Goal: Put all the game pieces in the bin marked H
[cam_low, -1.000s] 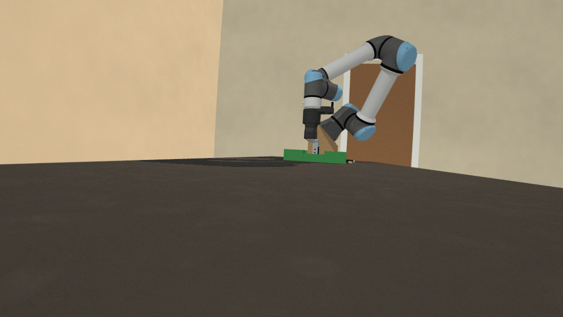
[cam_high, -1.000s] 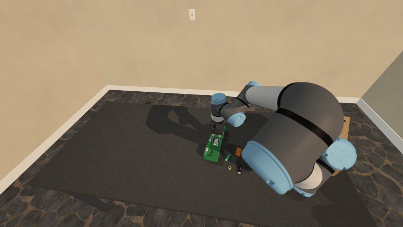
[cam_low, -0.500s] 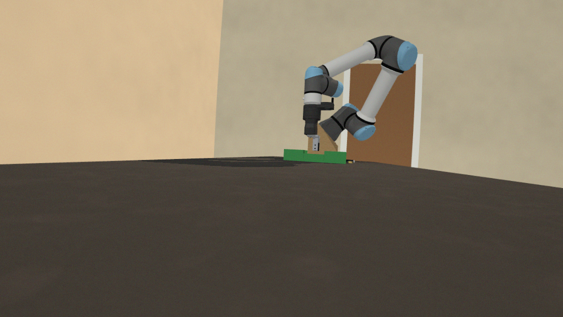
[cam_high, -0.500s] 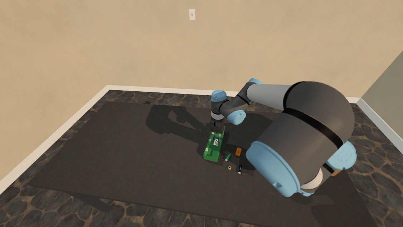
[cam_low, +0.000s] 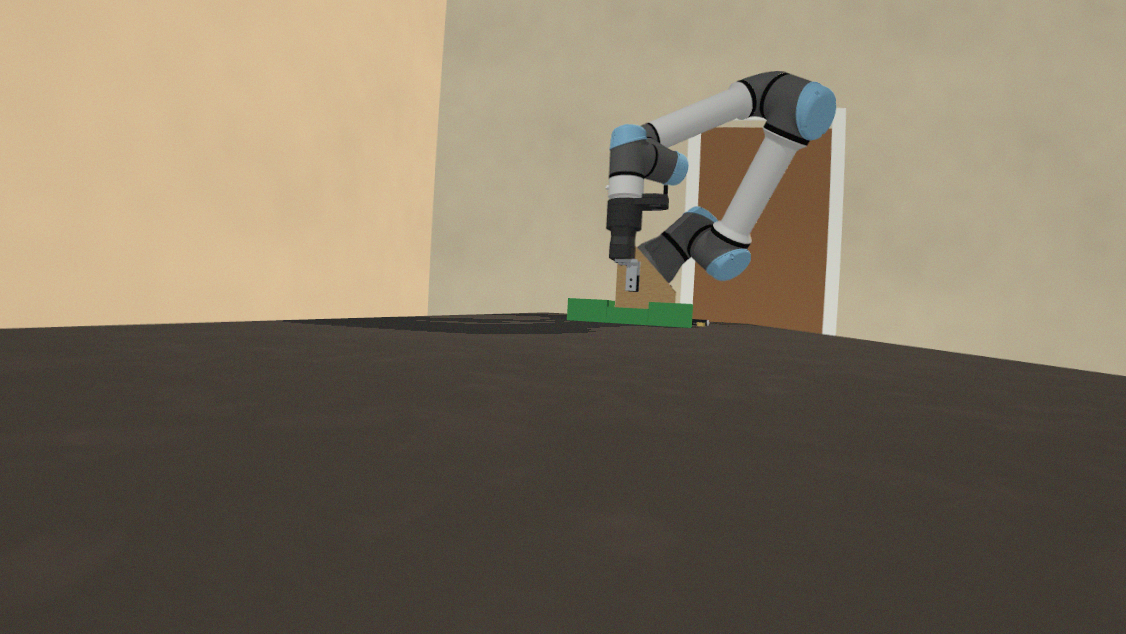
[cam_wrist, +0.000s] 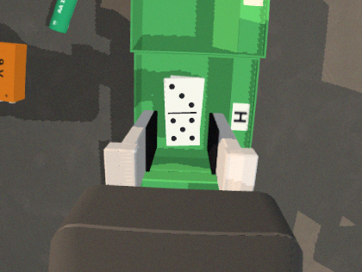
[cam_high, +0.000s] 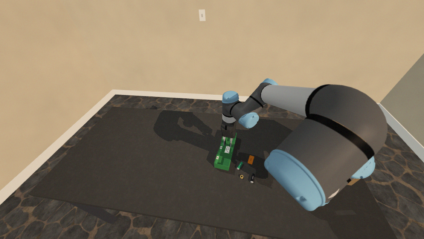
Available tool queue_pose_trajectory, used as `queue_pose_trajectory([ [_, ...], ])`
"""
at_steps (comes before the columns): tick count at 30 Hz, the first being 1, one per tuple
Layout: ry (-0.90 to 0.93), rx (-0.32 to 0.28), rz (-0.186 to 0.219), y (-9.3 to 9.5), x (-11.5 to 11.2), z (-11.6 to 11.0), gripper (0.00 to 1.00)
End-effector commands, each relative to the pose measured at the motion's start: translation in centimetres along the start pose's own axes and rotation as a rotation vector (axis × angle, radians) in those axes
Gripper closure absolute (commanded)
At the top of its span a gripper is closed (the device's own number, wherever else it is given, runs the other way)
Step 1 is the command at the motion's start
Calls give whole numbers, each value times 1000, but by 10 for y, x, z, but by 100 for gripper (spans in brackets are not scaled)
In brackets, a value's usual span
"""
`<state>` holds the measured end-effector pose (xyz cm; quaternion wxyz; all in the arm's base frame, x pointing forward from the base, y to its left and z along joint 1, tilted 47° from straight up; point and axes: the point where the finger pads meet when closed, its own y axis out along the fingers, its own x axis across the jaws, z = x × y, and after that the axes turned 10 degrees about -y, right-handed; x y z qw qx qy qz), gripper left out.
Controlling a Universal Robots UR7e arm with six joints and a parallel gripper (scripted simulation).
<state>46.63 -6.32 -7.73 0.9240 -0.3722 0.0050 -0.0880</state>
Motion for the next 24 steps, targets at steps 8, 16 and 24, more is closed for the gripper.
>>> queue_pose_trajectory([
  [8, 0, 0, 0, -25, 0, 0, 0],
  [16, 0, 0, 0, -57, 0, 0, 0],
  [24, 0, 0, 0, -81, 0, 0, 0],
])
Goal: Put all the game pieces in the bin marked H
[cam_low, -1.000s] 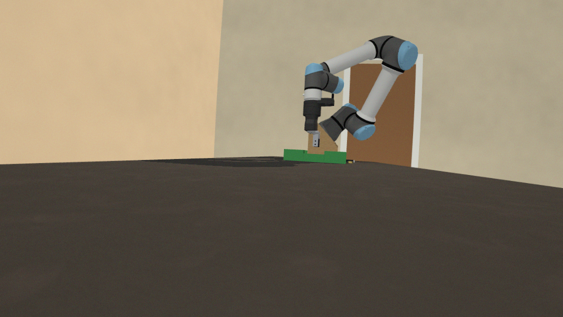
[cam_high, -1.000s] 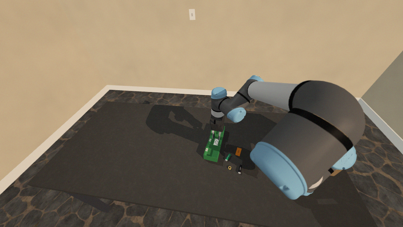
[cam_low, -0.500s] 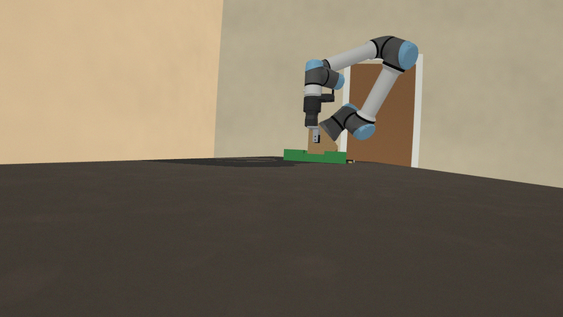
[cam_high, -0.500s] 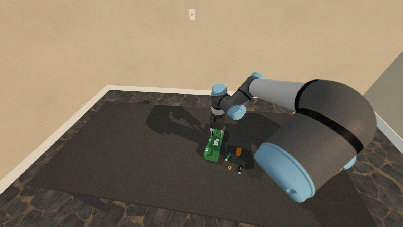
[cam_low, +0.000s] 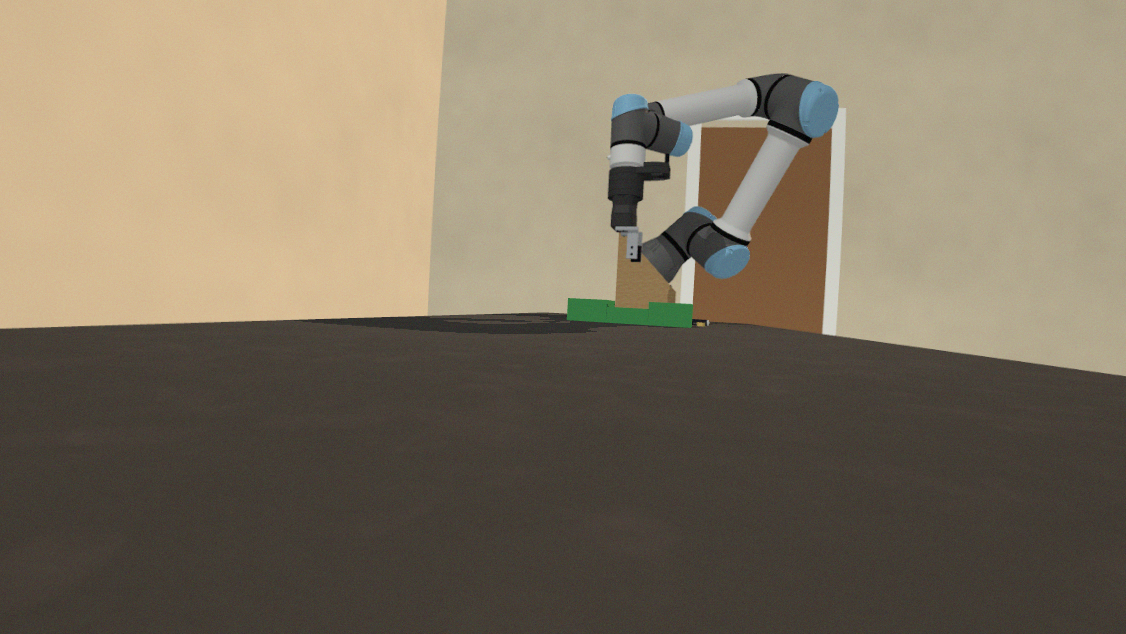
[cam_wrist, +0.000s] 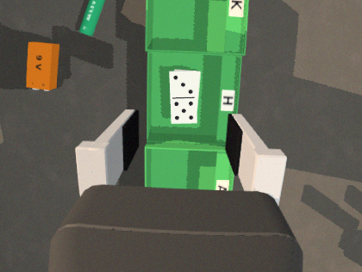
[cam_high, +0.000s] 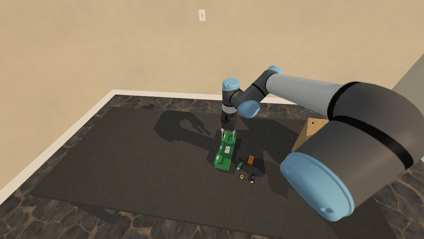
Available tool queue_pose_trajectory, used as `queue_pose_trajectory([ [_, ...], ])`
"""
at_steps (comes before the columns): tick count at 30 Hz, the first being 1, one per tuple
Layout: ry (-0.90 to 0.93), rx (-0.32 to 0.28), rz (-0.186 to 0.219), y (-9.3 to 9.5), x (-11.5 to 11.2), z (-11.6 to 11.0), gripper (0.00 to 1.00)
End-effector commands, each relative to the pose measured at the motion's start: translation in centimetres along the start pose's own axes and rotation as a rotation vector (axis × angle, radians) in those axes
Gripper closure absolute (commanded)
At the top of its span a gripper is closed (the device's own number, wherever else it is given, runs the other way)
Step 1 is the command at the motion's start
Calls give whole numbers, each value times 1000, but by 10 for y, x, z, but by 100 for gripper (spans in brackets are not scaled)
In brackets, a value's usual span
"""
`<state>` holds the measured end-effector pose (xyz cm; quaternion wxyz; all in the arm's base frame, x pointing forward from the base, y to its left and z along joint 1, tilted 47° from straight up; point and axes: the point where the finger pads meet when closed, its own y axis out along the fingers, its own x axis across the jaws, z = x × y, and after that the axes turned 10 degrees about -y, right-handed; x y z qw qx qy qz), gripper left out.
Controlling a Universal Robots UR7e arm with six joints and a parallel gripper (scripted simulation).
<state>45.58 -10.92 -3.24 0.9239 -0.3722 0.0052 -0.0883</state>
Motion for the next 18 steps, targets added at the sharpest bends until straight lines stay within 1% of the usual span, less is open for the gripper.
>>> queue_pose_trajectory([
  [1, -1, 0, 0, -20, 0, 0, 0],
  [11, -1, 0, 0, -60, 0, 0, 0],
  [13, -1, 0, 0, -60, 0, 0, 0],
  [16, -1, 0, 0, -70, 0, 0, 0],
  [18, -1, 0, 0, -70, 0, 0, 0],
])
